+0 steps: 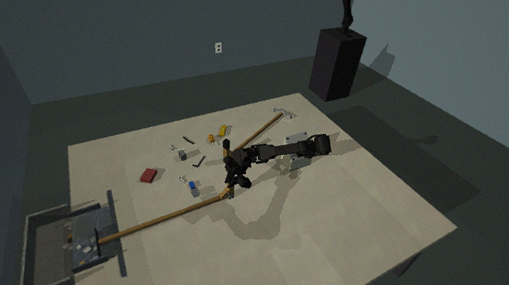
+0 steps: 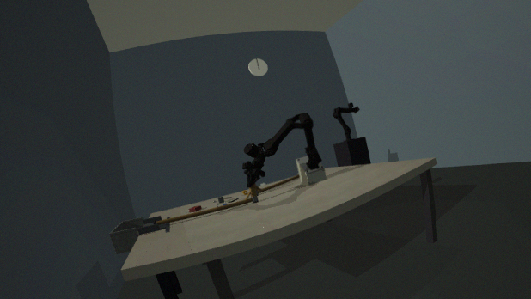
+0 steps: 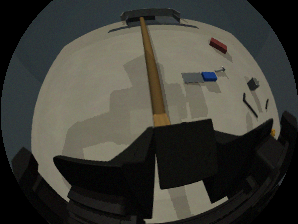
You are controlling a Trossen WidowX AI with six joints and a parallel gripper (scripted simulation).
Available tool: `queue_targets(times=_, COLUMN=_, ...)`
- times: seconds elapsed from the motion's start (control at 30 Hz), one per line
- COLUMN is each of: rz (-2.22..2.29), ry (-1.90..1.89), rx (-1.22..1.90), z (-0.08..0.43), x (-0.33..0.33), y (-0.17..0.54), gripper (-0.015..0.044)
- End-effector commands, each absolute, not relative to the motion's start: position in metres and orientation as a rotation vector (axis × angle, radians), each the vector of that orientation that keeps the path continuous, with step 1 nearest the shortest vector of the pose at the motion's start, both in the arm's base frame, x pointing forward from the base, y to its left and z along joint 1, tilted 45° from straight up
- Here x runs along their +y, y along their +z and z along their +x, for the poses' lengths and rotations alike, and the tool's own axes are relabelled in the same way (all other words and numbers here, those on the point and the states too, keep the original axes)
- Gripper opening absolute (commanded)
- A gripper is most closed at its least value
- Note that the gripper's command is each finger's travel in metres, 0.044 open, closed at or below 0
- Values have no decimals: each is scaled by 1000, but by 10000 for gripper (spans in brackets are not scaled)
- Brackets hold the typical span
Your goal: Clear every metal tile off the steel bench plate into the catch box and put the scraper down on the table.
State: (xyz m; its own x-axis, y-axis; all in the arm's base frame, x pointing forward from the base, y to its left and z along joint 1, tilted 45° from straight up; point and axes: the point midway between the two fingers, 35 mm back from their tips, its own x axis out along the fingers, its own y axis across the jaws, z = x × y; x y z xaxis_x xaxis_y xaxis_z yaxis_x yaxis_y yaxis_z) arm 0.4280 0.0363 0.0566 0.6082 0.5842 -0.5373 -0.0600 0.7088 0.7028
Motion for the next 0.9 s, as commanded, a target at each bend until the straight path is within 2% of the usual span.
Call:
queue_targets(times=0.0, rz=696, ry=403, rx=834, z=438, x=34, y=60, gripper=0)
queue_targets(times=0.87, rz=696, ry=403, rx=832, z=480, x=35, y=62, gripper=0)
